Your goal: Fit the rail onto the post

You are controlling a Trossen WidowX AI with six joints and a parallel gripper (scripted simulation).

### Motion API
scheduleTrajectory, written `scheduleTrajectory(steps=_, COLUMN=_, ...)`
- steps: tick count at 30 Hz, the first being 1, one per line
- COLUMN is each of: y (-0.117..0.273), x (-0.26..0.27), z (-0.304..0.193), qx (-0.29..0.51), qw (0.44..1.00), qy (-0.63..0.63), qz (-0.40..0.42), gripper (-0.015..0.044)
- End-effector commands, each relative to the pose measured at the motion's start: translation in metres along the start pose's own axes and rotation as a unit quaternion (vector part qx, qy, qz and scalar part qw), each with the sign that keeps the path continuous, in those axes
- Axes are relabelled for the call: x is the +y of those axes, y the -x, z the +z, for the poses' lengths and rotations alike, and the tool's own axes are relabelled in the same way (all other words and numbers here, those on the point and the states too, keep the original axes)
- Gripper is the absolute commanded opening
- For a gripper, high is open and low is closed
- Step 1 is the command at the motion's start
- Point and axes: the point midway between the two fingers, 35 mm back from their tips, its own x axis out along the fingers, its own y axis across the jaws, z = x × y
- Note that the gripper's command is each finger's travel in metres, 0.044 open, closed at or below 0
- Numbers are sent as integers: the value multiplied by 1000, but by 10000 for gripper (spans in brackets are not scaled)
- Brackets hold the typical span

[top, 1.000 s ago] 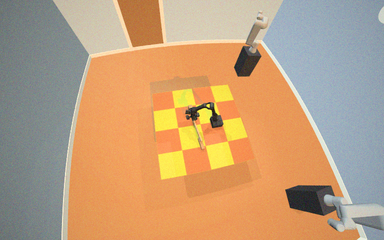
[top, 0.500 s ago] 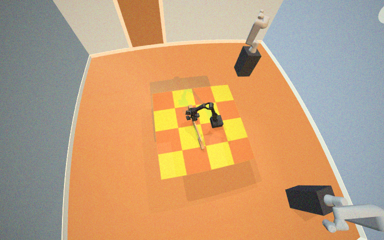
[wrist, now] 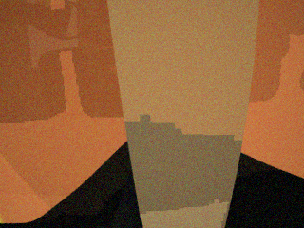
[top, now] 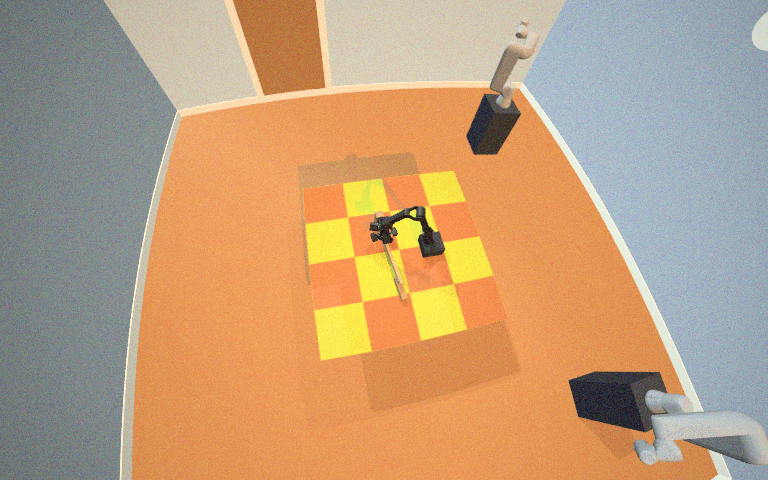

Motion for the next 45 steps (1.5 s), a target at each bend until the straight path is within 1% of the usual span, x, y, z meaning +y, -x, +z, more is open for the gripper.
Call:
scheduleTrajectory(steps=1, y=0, x=0, z=1, qx=-2, qw=1000, qy=-1, qz=-1, gripper=0)
scheduleTrajectory(steps=11, y=0, x=0, z=1, qx=-2, qw=1000, qy=-1, qz=-1, gripper=0)
scheduleTrajectory(steps=45, y=17, x=-2, z=0, qx=-2, qw=1000, qy=-1, qz=-1, gripper=0)
